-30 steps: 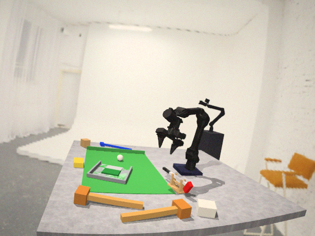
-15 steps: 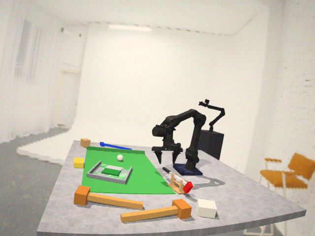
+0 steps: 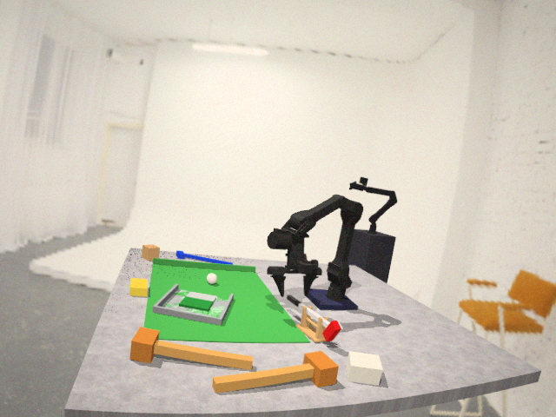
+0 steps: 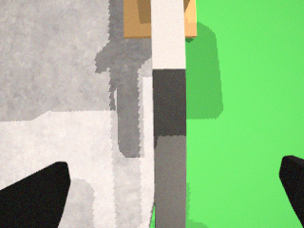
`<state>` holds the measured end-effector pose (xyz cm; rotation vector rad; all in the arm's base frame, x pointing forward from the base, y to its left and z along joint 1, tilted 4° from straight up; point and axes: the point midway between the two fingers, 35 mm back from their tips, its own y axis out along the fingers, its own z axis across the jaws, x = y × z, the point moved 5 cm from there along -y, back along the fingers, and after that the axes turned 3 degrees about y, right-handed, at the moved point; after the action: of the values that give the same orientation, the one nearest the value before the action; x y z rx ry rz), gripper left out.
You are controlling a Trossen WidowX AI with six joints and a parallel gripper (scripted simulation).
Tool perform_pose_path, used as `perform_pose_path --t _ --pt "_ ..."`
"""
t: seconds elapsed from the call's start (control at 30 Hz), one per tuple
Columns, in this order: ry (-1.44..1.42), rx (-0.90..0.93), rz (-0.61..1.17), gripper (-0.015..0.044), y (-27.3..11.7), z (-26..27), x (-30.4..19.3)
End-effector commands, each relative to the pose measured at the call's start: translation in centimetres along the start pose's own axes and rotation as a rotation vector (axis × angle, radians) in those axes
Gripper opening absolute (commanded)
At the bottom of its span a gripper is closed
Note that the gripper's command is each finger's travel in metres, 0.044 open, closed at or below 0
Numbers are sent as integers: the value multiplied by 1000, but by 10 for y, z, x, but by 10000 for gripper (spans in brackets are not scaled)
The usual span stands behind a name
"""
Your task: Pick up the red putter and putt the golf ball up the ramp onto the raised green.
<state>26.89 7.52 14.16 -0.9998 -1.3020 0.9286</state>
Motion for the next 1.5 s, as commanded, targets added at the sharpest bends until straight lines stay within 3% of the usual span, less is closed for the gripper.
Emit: perform_pose_path --t 0.0,1.07,1.47 --pt "1 11 -2 440 13 1 -4" --pt "1 11 -2 440 48 1 -13" --pt "-7 3 0 125 44 0 -12"
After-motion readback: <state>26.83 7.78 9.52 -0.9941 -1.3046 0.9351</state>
